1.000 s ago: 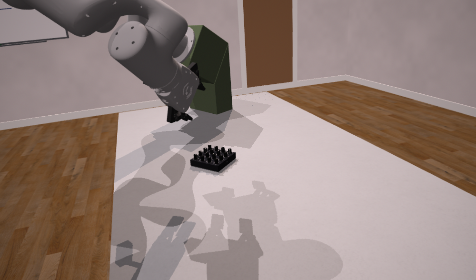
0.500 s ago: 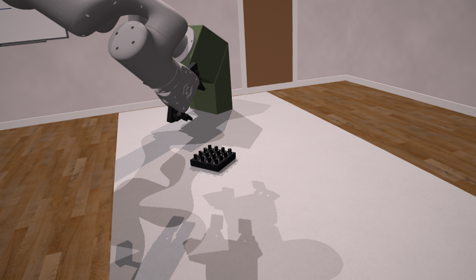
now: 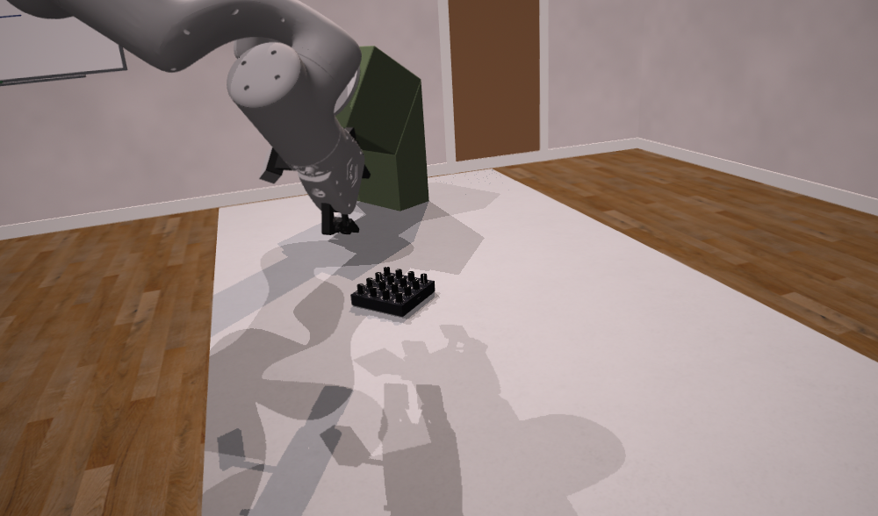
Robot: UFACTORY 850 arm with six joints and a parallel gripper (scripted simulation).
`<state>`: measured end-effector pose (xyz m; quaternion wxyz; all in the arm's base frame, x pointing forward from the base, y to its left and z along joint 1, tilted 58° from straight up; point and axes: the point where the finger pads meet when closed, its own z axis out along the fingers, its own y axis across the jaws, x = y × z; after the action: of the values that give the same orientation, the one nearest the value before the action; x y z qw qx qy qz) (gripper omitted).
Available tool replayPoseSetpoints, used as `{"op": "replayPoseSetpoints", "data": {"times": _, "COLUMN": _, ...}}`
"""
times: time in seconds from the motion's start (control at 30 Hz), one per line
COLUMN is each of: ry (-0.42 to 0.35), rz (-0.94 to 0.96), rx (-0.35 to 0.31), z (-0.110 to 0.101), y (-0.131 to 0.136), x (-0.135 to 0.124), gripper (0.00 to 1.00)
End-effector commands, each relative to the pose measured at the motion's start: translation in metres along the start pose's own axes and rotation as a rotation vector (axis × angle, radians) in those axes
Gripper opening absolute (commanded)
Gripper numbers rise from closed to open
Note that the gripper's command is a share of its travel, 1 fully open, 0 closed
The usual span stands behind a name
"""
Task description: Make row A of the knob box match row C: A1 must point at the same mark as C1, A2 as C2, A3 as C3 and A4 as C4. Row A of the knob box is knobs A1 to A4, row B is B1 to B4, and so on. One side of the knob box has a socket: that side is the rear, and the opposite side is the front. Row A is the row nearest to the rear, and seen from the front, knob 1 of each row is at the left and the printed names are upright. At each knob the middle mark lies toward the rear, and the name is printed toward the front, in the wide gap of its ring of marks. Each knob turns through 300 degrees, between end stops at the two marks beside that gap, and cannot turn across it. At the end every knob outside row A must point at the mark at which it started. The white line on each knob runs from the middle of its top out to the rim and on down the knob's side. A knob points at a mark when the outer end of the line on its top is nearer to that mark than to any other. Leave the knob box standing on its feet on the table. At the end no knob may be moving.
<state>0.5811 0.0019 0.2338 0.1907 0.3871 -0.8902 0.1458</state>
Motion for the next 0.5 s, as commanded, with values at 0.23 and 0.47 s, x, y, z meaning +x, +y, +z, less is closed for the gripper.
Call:
{"op": "replayPoseSetpoints", "data": {"times": 0.23, "ry": 0.092, "rz": -0.297, "rx": 0.092, "z": 0.025, "y": -0.01, "x": 0.01, "gripper": 1.0}}
{"op": "replayPoseSetpoints", "data": {"times": 0.47, "ry": 0.131, "rz": -0.409, "rx": 0.12, "z": 0.033, "y": -0.014, "x": 0.013, "gripper": 1.0}}
